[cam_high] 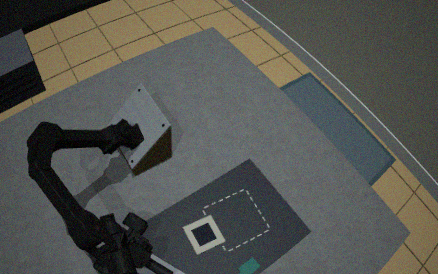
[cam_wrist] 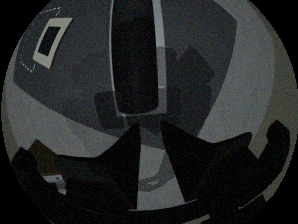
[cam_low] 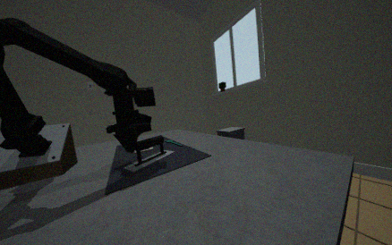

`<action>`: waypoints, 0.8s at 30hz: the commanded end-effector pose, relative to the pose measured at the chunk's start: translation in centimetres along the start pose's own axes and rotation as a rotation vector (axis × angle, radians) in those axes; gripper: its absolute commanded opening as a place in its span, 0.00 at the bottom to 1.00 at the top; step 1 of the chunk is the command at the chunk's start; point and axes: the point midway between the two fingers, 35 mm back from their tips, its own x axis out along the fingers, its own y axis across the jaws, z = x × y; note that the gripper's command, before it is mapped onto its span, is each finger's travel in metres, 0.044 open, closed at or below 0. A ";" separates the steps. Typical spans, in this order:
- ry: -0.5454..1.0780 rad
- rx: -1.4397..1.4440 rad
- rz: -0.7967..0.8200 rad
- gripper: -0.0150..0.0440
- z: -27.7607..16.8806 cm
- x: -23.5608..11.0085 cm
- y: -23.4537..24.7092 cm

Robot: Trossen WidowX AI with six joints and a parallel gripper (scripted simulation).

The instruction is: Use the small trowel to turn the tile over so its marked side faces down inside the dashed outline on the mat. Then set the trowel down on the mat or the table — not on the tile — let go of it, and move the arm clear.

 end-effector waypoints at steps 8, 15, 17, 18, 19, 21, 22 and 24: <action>-0.004 0.012 -0.007 0.42 0.0 -1.0 -3.9; -0.003 0.008 -0.009 0.42 -0.2 -1.7 -6.4; -0.003 0.007 -0.010 0.42 -0.3 -1.9 -7.1; -0.003 0.007 -0.011 0.42 -0.4 -1.9 -7.4; -0.003 0.006 -0.011 0.42 -0.4 -2.0 -7.7; -0.003 0.006 -0.012 0.42 -0.5 -2.2 -8.2; -0.003 0.005 -0.012 0.42 -0.5 -2.2 -8.2; -0.002 0.008 -0.014 0.42 -0.6 -2.2 -8.1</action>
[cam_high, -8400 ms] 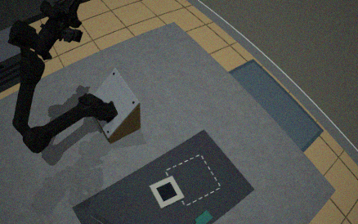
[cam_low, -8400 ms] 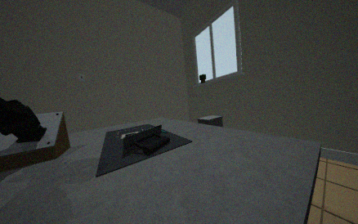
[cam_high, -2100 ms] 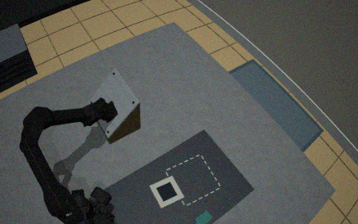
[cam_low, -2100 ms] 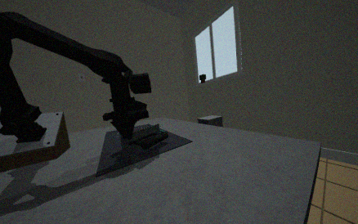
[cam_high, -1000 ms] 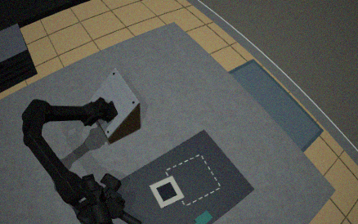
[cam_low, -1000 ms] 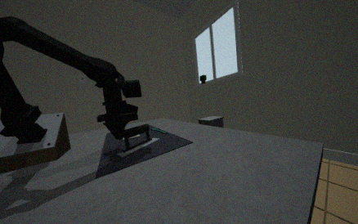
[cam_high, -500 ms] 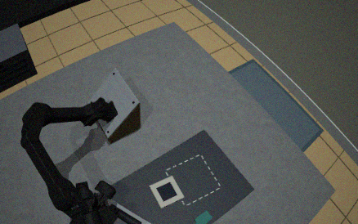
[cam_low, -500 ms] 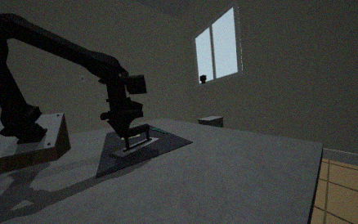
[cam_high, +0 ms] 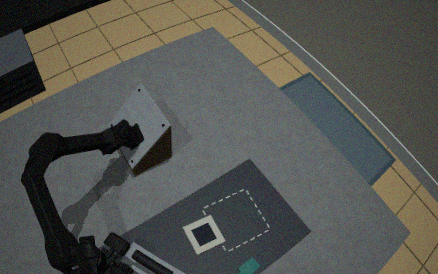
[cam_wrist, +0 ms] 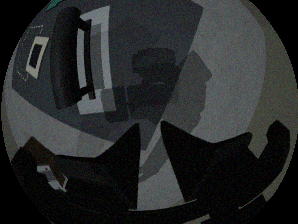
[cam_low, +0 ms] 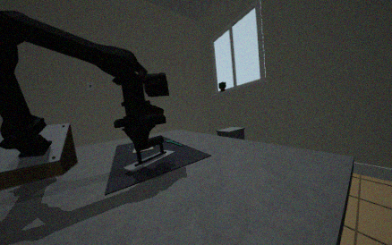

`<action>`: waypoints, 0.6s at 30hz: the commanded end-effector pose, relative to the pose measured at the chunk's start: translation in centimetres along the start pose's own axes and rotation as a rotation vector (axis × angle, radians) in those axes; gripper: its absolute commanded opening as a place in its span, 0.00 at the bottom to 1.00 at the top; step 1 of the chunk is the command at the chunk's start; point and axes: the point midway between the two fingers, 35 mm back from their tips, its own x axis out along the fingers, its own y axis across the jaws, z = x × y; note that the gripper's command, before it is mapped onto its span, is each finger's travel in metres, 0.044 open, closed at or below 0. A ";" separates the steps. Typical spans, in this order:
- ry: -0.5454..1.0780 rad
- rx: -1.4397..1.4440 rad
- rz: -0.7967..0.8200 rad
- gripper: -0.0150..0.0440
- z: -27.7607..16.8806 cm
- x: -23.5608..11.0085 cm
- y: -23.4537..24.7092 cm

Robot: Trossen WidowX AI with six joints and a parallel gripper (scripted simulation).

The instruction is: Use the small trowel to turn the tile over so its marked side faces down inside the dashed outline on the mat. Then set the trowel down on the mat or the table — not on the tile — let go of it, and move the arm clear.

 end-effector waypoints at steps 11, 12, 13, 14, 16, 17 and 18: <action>0.001 -0.003 0.002 0.42 0.0 0.0 0.1; 0.001 -0.003 0.002 0.38 0.0 0.0 0.1; 0.001 -0.003 0.002 0.33 0.0 0.0 0.1; 0.001 -0.003 0.002 0.29 0.0 0.0 0.1; 0.001 -0.003 0.002 0.25 0.0 0.0 0.1; 0.001 -0.003 0.002 0.25 0.0 0.0 0.1; 0.001 -0.003 0.002 0.25 0.0 0.0 0.1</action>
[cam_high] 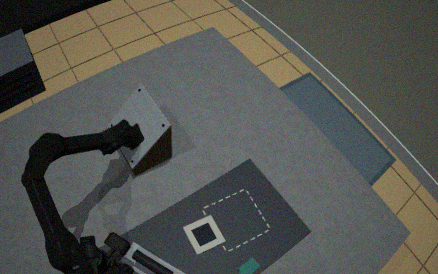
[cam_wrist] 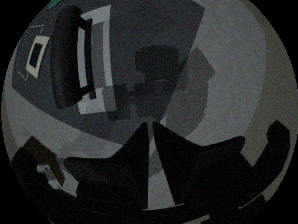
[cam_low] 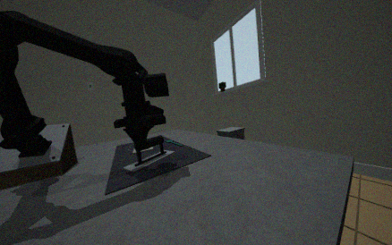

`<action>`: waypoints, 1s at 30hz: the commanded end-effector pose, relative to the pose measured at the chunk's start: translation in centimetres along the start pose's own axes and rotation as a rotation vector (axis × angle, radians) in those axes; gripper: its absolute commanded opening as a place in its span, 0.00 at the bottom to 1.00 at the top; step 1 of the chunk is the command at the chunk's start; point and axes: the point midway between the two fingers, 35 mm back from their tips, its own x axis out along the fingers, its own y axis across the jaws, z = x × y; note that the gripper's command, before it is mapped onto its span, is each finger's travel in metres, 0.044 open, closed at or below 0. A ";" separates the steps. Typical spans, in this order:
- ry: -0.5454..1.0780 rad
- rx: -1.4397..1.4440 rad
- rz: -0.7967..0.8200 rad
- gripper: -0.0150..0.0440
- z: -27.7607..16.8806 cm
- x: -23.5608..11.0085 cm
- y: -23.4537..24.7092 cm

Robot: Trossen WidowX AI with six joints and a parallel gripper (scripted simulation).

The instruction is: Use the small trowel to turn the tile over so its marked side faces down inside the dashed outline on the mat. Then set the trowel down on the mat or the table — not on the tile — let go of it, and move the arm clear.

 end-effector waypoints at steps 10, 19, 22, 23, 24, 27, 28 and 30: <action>0.000 0.000 0.000 0.25 0.0 0.0 0.0; 0.000 0.000 0.000 0.42 0.0 0.0 0.0; 0.000 0.000 0.000 0.42 0.0 0.0 0.0; 0.000 0.000 0.000 0.42 0.0 0.0 0.0; 0.000 0.000 0.000 0.42 0.0 0.0 0.0; 0.000 0.000 0.000 0.42 0.0 0.0 0.0; 0.000 0.000 0.000 0.42 0.0 0.0 0.0; 0.000 0.000 0.000 0.42 0.0 0.0 0.0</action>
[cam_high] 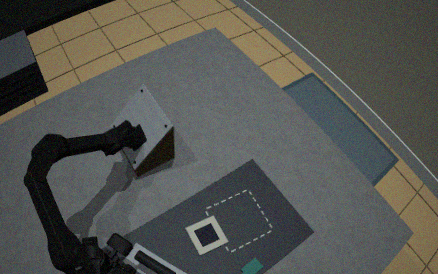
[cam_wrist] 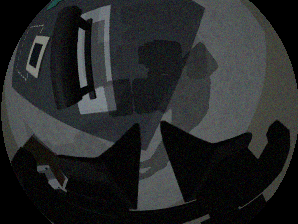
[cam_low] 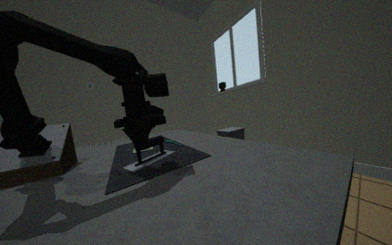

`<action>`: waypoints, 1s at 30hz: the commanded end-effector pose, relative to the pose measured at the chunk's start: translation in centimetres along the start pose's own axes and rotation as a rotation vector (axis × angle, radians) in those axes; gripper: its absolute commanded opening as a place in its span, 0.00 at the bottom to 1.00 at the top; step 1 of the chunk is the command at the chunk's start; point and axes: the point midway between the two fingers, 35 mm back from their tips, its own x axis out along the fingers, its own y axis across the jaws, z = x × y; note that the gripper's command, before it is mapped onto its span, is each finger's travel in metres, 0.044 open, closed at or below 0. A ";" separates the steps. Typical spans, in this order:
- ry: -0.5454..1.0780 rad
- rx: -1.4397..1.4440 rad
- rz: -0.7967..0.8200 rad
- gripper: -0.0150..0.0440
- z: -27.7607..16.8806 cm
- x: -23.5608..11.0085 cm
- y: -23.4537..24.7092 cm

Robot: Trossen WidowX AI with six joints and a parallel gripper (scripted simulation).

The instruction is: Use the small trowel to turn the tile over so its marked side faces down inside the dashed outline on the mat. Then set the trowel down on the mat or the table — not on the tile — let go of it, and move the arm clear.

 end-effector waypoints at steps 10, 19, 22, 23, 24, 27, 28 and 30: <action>0.000 0.000 0.000 0.33 0.0 0.0 0.0; 0.000 0.000 0.000 0.25 0.0 0.0 0.0; 0.000 0.000 0.000 0.25 0.0 0.0 0.0; 0.000 0.000 0.000 0.25 0.0 0.0 0.0; 0.000 0.000 0.000 0.25 0.0 0.0 0.0; 0.000 0.000 0.000 0.25 0.0 0.0 0.0; 0.000 0.000 0.000 0.25 0.0 0.0 0.0; 0.000 0.000 0.000 0.34 0.0 0.0 0.0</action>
